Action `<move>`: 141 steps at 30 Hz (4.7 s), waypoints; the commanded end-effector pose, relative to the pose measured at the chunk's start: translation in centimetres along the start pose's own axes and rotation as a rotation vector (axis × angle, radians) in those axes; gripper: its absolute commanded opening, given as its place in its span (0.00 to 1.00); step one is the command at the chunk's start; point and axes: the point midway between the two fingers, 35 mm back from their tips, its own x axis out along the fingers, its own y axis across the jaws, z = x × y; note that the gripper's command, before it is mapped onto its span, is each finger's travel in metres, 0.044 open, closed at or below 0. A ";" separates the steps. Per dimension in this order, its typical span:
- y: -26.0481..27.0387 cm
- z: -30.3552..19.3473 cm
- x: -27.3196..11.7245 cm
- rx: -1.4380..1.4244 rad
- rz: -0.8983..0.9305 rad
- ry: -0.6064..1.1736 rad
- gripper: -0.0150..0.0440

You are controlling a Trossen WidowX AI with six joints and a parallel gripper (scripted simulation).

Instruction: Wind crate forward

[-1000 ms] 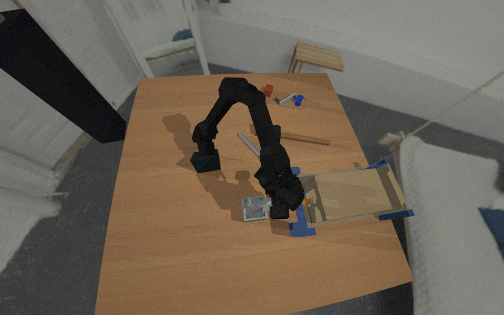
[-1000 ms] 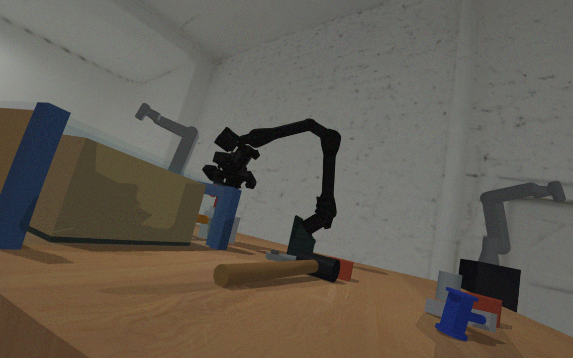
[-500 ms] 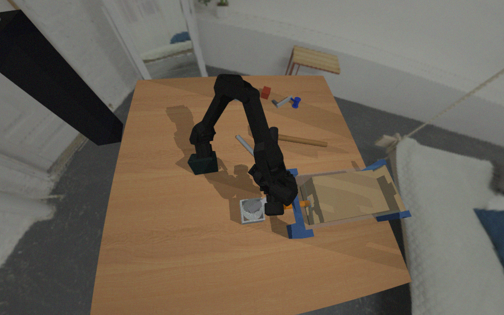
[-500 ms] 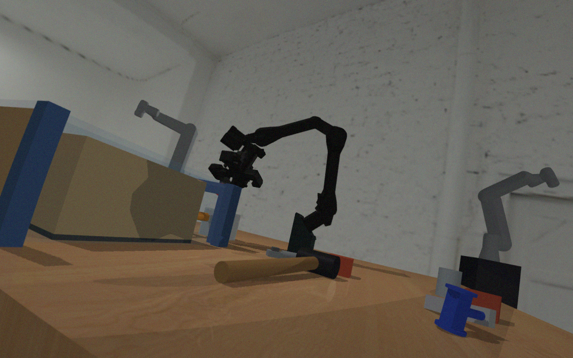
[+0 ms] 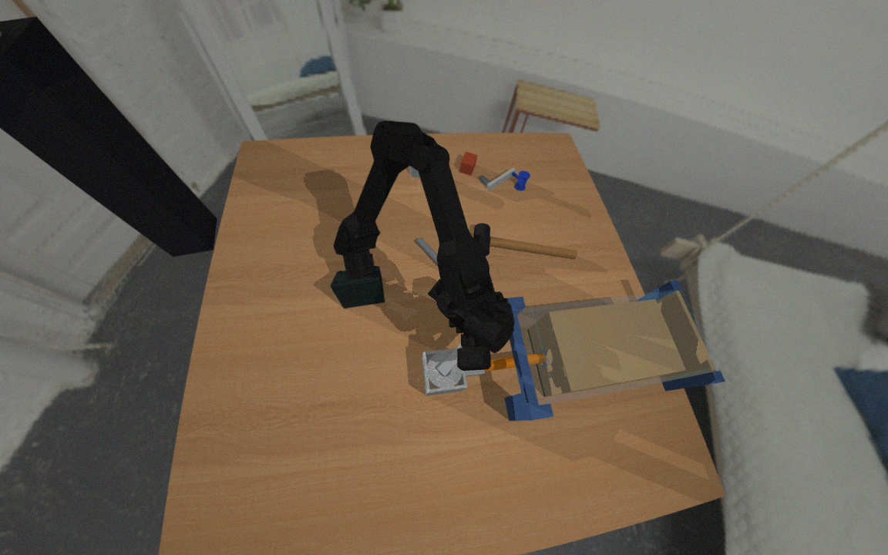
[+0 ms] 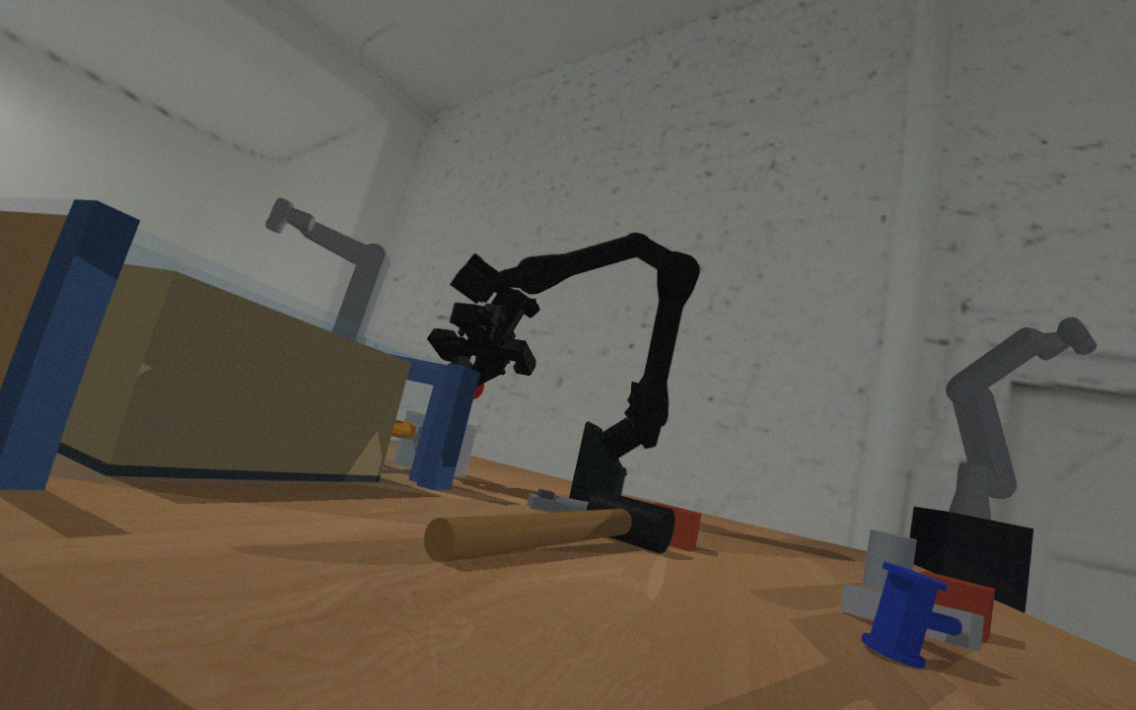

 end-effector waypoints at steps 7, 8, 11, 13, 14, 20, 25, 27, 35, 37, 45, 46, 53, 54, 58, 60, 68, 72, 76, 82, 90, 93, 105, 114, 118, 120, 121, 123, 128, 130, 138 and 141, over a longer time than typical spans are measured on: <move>1.1 -1.6 -0.5 0.014 0.008 0.012 0.25; 1.1 -1.7 -0.5 0.014 0.008 0.012 0.25; 1.3 -2.1 -0.7 0.014 0.008 0.012 0.25; 1.4 -2.3 -0.8 0.015 0.008 0.012 0.25; 1.5 -2.4 -0.8 0.015 0.008 0.012 0.25; 1.8 -3.2 -1.2 0.015 0.008 0.013 0.25; 2.0 -3.8 -1.5 0.016 0.008 0.013 0.25; 2.1 -4.1 -1.6 0.016 0.008 0.013 0.25; 2.2 -5.1 -2.1 0.016 0.008 0.014 0.25; 2.3 -5.4 -2.2 0.017 0.008 0.014 0.25; 2.3 -6.4 -2.7 0.017 0.007 0.015 0.25; 2.3 -6.5 -2.8 0.017 0.007 0.015 0.25; 2.2 -7.5 -3.2 0.018 0.007 0.016 0.25; 2.2 -7.6 -3.3 0.018 0.007 0.016 0.25; 2.1 -8.1 -3.5 0.018 0.006 0.016 0.25; 2.0 -8.3 -3.7 0.018 0.006 0.016 0.25; 1.6 -9.4 -4.1 0.019 0.006 0.017 0.25; 1.4 -9.8 -4.4 0.019 0.005 0.017 0.25; 1.2 -10.3 -4.6 0.019 0.005 0.017 0.25; 0.7 -11.0 -5.0 0.019 0.004 0.018 0.25; 0.1 -11.9 -5.4 0.020 0.003 0.019 0.25; -0.2 -12.2 -5.5 0.020 0.003 0.019 0.25; -1.5 -13.4 -6.1 0.020 0.001 0.020 0.25; -2.5 -14.0 -6.4 0.020 0.000 0.020 0.25; -3.0 -14.3 -6.5 0.020 -0.001 0.020 0.25; -3.3 -14.4 -6.6 0.020 -0.001 0.020 0.25; -3.4 -14.5 -6.6 0.020 -0.001 0.020 0.25; -3.7 -14.6 -6.7 0.020 -0.001 0.020 0.25; -4.3 -14.9 -6.8 0.021 -0.002 0.021 0.25; -4.6 -15.0 -6.9 0.021 -0.002 0.021 0.25; -5.7 -15.3 -7.0 0.020 -0.003 0.021 0.25; -6.2 -15.4 -7.1 0.020 -0.004 0.021 0.25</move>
